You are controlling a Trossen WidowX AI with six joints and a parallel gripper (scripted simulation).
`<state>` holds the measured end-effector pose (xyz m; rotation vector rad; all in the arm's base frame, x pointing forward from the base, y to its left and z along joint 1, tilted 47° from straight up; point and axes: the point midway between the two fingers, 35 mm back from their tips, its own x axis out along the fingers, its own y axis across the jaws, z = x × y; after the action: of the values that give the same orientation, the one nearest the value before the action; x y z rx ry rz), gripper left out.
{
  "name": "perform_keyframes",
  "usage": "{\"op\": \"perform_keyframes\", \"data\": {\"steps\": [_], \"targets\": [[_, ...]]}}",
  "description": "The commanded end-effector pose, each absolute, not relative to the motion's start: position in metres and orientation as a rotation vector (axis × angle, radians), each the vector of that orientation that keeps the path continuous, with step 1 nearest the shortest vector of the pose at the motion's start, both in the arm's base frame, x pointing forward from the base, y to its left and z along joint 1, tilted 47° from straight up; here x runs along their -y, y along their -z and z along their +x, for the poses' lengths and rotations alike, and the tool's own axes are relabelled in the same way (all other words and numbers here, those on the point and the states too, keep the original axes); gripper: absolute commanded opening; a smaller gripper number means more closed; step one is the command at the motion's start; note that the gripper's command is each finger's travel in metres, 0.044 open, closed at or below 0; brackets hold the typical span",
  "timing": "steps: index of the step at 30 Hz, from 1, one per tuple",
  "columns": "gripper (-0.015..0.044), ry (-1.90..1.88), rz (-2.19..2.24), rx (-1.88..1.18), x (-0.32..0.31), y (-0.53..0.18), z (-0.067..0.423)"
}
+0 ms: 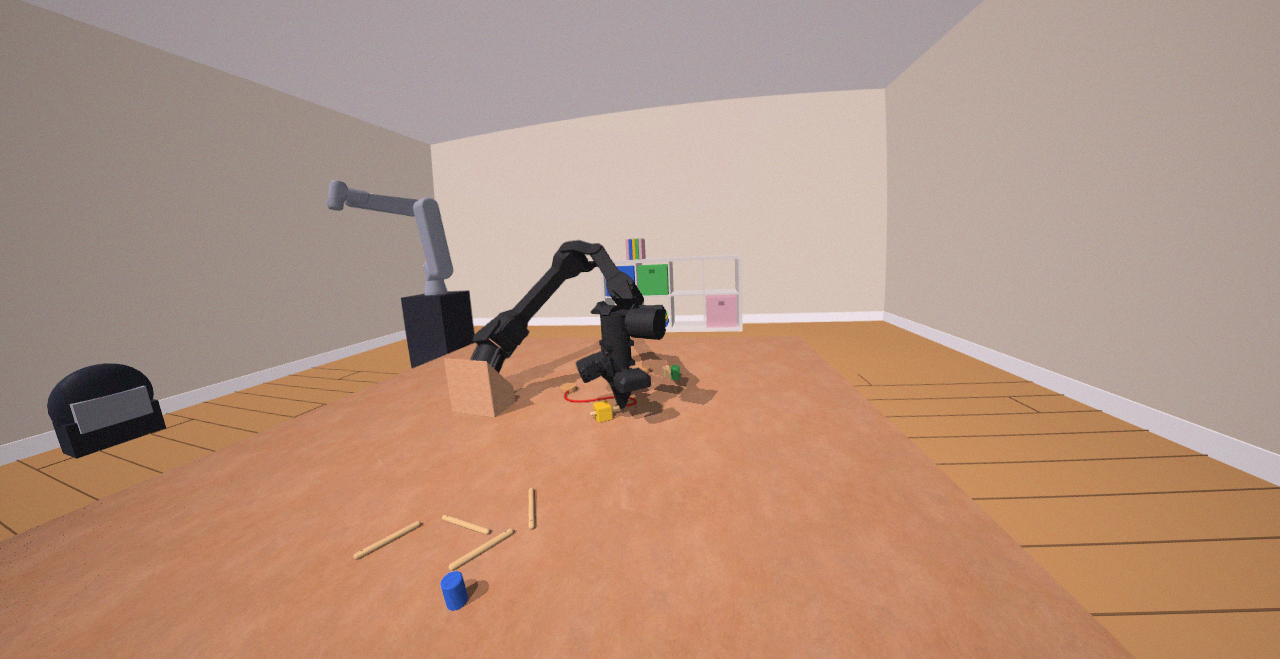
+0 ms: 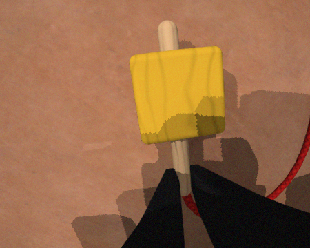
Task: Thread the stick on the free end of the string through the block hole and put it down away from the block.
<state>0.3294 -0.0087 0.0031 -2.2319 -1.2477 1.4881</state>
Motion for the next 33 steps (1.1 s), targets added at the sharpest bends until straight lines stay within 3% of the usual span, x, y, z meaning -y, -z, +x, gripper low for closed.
{"op": "perform_keyframes", "data": {"steps": [1, 11, 16, 24, 29, 33], "targets": [[0.0000, -1.495, -2.229, 1.253, 0.009, 0.001, 0.323], [0.0000, -1.495, -2.229, 1.252, 0.012, 0.005, 0.315], [0.0124, -1.490, -2.230, 1.246, 0.013, 0.004, 0.318], [0.0124, -1.496, -2.231, 1.244, 0.069, -0.048, 0.308], [0.0124, -1.487, -2.235, 1.217, 0.071, -0.046, 0.308], [0.0124, -1.413, -2.374, 1.455, 0.072, -0.044, 0.305]]}}
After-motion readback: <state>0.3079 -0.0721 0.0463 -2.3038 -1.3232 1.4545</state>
